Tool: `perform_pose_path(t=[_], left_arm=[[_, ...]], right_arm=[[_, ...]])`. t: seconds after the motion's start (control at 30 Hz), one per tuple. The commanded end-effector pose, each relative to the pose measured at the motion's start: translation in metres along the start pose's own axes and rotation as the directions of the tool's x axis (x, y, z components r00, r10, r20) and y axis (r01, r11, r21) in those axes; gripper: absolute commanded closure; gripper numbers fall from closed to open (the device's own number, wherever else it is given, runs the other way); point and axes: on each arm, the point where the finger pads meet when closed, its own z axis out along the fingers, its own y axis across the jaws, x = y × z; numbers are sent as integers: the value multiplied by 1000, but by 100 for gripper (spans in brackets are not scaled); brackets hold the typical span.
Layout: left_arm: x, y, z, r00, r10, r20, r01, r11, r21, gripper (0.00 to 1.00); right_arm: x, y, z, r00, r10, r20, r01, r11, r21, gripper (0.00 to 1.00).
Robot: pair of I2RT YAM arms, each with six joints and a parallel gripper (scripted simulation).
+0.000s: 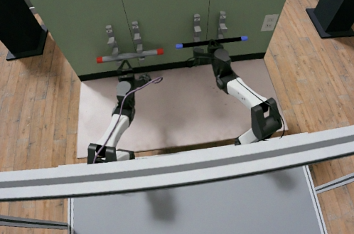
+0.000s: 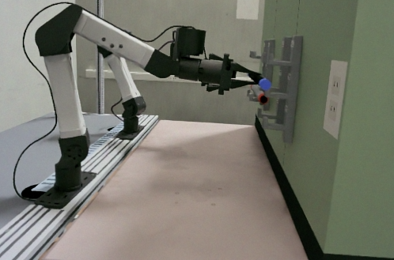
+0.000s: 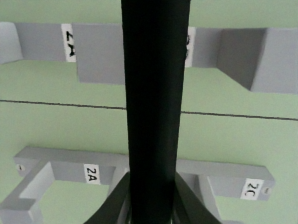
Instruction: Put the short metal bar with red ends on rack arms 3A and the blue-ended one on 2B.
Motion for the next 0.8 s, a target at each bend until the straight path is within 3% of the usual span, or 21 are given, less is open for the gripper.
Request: perform_pose_path(t=[0.0, 0.77], left_arm=[[0, 16, -2, 1000, -12, -3, 12, 999, -30, 0], [0, 16, -2, 1000, -12, -3, 12, 999, -30, 0]], right_arm=[[0, -26, 2, 1000, 25, 8, -26, 996, 90, 100], [0, -38, 17, 1000, 25, 8, -26, 996, 90, 100]])
